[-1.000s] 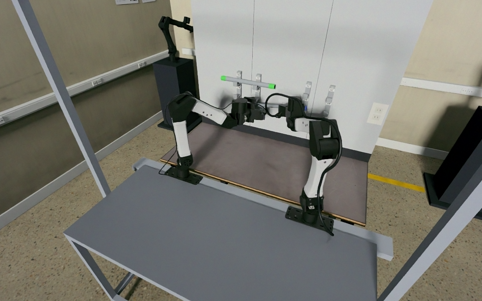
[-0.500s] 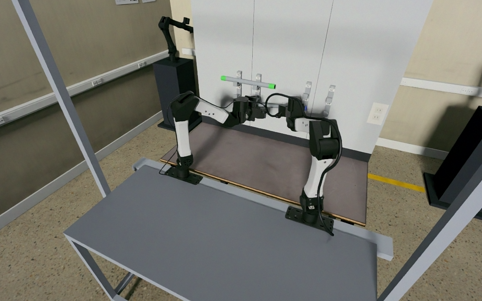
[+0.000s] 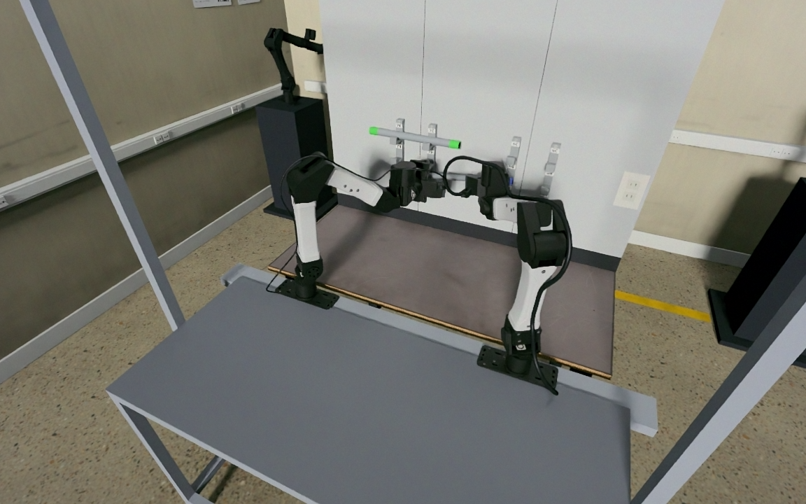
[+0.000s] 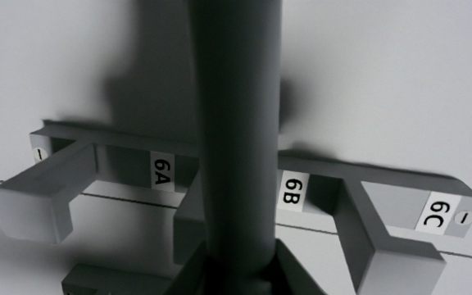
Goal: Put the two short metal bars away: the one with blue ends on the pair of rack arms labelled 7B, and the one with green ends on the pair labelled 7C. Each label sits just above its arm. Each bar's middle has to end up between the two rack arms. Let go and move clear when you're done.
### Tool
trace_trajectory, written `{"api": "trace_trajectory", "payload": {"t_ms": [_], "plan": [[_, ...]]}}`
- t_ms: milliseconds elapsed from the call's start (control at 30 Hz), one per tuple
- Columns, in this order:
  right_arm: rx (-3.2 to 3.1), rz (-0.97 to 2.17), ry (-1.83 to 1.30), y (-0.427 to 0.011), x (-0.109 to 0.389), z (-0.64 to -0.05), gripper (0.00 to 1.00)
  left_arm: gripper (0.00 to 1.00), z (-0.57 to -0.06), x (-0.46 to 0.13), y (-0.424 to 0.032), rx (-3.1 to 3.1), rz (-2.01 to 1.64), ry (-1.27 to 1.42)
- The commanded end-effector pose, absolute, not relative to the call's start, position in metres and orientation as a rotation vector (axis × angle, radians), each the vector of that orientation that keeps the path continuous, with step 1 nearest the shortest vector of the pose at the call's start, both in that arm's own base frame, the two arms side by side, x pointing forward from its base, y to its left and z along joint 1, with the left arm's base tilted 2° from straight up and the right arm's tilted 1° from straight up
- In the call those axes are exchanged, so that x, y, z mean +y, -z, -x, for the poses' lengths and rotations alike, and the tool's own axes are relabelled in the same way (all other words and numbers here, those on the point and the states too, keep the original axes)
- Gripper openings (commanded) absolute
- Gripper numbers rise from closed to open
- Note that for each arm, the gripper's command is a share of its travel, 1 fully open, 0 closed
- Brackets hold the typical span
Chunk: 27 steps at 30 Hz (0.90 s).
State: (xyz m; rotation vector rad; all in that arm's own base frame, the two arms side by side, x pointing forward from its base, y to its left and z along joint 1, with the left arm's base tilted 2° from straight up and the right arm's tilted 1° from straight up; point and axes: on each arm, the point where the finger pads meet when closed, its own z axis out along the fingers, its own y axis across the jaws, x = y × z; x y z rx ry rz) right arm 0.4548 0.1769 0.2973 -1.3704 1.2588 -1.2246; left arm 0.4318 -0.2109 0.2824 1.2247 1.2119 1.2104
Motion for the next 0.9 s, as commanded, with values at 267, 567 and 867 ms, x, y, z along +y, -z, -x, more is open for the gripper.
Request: {"api": "trace_trajectory", "payload": {"t_ms": [267,567,867], "plan": [[1.217,1.189,1.217,-0.341,0.179,-0.454,0.00,0.67,-0.438,-0.212,-0.295,1.195,-1.178,-1.207],[1.217,1.189,1.217,-0.341,0.178,-0.454,0.00,0.07,-0.438,-0.211,-0.295,1.195,-1.178,-1.207],[1.217,1.189,1.217,-0.324,0.177,-0.454,0.13,0.00,-0.438,-0.211,-0.295,1.195,-1.178,-1.207]]}}
